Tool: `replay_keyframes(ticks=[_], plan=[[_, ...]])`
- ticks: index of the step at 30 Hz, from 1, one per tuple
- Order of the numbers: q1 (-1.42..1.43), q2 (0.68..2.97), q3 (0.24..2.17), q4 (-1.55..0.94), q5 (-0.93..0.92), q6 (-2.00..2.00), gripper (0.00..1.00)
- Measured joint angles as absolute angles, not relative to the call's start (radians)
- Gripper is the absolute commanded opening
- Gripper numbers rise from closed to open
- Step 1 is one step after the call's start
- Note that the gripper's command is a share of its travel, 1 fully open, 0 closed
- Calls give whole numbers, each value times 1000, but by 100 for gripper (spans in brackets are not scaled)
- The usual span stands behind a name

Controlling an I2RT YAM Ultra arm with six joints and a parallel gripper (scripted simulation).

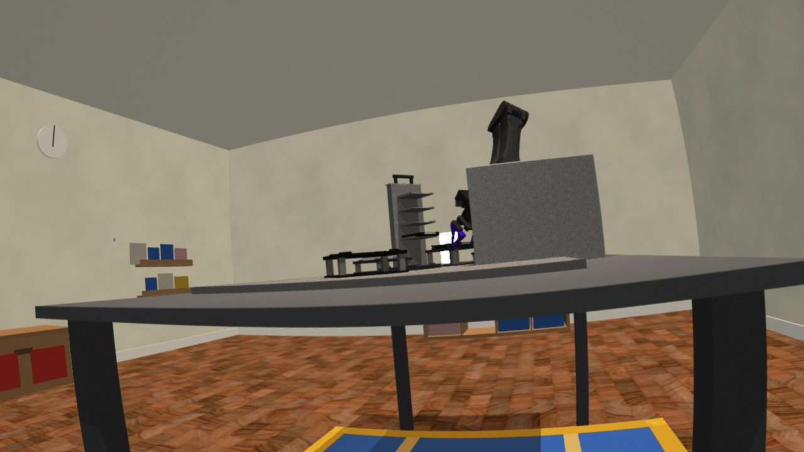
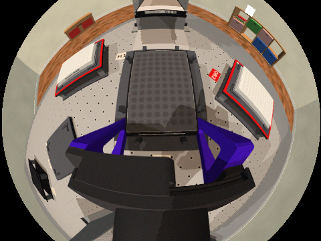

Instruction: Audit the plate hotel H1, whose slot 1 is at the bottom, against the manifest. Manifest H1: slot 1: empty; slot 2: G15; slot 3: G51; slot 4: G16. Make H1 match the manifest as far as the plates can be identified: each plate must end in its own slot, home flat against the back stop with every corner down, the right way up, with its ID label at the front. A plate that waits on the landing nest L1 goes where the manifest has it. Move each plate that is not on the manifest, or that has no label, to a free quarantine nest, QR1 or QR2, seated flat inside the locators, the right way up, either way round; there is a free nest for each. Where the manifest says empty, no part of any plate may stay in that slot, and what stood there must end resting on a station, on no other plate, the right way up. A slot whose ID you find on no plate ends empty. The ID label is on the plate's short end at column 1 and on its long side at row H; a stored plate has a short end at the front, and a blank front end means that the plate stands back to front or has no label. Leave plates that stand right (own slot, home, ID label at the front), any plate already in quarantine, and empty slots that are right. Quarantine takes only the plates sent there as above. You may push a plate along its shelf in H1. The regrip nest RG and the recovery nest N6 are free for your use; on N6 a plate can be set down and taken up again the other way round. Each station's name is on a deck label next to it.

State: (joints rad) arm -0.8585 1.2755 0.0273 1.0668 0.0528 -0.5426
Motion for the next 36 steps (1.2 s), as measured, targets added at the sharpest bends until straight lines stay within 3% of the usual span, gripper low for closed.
replay_keyframes(ticks=[36], plan=[[-806,1038,30,839,110,-535,86]])
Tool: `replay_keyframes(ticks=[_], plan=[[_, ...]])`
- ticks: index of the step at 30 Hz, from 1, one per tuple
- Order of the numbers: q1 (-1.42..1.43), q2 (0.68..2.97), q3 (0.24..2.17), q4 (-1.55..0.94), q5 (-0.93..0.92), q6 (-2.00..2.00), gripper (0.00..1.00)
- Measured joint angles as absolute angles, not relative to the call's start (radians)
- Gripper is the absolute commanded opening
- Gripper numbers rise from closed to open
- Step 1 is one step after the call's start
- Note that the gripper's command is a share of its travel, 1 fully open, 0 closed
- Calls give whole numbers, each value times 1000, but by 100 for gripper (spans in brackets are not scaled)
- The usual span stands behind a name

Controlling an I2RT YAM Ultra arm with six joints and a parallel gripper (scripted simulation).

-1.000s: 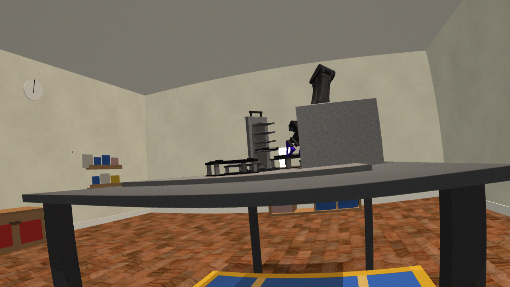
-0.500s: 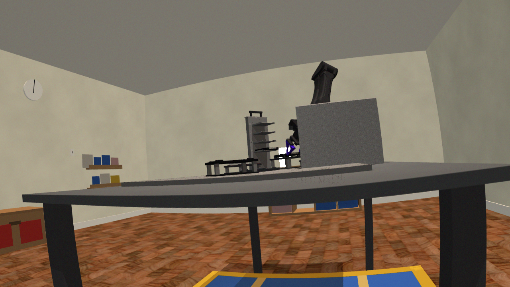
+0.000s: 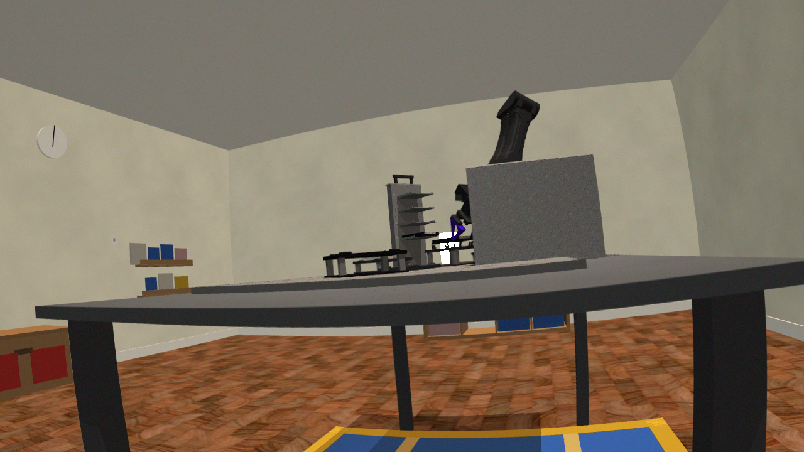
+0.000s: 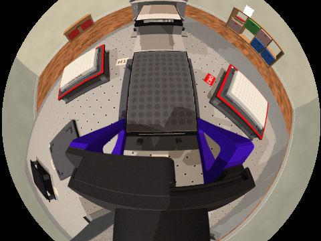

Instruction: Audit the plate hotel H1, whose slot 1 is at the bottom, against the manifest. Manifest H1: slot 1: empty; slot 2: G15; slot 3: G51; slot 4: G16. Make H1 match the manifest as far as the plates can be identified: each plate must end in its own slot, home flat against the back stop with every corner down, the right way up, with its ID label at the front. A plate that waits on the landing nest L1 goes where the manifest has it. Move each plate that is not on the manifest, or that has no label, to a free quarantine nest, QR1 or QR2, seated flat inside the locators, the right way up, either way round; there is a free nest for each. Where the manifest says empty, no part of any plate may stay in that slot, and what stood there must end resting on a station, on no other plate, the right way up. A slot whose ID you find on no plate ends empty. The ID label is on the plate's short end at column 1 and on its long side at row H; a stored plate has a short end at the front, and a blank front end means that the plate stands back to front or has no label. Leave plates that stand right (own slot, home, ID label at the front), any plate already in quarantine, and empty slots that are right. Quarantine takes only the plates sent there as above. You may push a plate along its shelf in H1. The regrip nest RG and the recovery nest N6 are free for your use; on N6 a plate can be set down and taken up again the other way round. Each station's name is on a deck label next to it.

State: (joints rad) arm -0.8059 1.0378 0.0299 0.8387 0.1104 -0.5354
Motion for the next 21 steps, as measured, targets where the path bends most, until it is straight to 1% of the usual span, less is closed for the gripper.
replay_keyframes(ticks=[21], plan=[[-753,854,48,627,164,-525,86]])
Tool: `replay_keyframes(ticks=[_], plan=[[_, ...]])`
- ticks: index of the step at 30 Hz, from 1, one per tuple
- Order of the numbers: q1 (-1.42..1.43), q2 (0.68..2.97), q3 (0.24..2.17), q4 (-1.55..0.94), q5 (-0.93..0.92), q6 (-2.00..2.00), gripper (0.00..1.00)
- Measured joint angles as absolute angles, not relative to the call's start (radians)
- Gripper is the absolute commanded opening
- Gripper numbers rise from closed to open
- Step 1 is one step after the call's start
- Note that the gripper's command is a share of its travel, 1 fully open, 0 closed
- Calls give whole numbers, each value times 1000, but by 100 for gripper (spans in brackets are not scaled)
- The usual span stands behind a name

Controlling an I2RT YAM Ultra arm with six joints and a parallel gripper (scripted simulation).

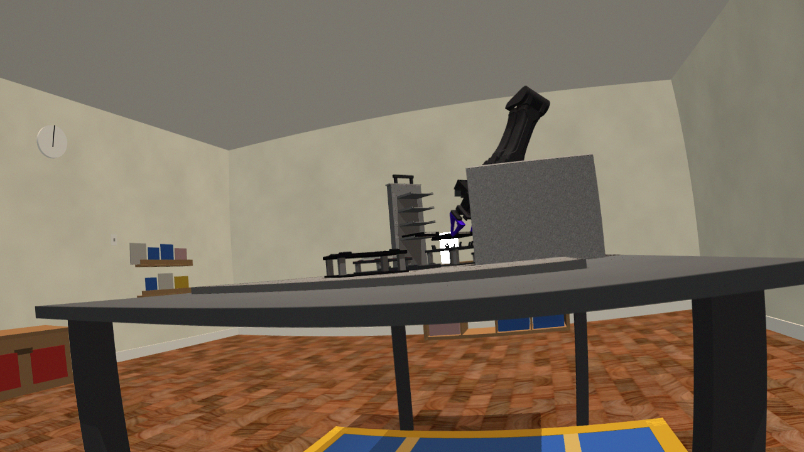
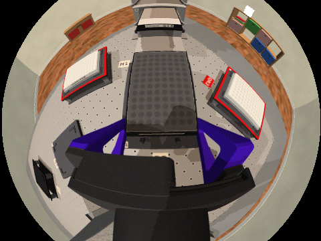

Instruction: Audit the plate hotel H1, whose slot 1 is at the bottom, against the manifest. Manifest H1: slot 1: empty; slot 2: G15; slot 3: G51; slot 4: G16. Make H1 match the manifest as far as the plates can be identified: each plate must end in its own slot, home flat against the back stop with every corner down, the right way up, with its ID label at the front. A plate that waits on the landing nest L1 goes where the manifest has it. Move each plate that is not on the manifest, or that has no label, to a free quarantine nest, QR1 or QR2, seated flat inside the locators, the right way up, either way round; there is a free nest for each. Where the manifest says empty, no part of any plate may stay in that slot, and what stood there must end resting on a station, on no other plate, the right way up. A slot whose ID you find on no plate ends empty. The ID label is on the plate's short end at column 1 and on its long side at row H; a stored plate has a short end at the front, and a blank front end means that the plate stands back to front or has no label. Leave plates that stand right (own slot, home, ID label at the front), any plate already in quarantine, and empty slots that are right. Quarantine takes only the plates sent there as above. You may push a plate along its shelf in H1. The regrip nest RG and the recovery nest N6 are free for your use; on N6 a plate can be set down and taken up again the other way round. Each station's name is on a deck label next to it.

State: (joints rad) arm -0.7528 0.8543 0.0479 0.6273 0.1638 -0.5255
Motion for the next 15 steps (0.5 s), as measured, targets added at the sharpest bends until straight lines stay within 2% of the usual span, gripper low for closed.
replay_keyframes(ticks=[15], plan=[[-705,725,69,477,211,-516,86]])
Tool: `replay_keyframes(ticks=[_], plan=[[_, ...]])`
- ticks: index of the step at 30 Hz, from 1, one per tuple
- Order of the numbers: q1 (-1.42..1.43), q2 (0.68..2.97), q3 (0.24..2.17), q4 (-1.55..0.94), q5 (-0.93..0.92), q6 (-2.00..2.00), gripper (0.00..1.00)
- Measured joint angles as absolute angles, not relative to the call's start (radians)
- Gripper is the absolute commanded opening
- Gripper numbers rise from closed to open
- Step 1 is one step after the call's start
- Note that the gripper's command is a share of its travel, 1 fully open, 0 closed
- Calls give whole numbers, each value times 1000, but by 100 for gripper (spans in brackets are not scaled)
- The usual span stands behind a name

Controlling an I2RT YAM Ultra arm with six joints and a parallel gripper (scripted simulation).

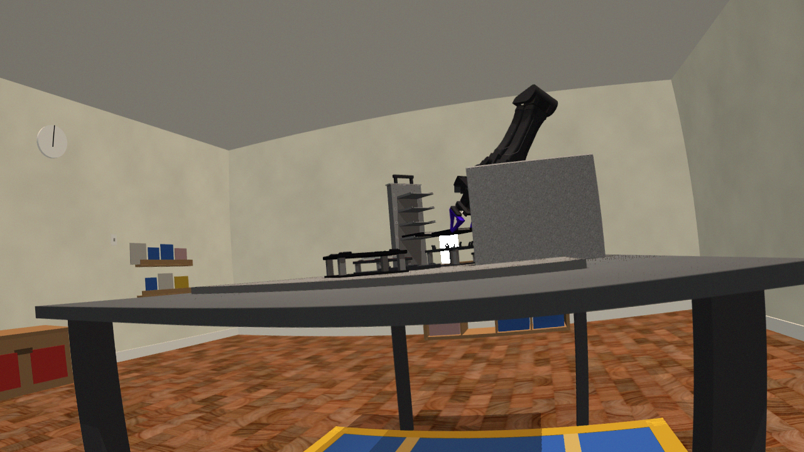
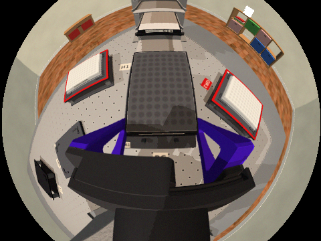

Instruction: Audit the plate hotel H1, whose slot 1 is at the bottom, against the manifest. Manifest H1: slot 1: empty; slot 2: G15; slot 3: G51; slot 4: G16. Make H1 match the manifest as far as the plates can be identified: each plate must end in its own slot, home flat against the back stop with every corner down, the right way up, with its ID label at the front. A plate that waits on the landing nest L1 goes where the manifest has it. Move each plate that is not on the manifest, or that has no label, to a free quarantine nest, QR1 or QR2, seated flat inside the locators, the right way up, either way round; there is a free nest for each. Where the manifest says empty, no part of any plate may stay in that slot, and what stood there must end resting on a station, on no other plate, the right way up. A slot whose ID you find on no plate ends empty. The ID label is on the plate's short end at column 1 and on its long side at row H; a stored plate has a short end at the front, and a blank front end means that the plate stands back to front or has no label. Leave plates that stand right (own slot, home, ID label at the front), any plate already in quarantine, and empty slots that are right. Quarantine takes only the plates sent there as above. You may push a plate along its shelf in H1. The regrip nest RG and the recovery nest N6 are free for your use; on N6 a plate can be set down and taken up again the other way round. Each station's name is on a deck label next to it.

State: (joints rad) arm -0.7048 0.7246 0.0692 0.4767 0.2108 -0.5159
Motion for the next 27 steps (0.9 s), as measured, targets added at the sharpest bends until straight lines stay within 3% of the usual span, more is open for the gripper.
replay_keyframes(ticks=[27], plan=[[-592,535,123,225,317,-494,86]])
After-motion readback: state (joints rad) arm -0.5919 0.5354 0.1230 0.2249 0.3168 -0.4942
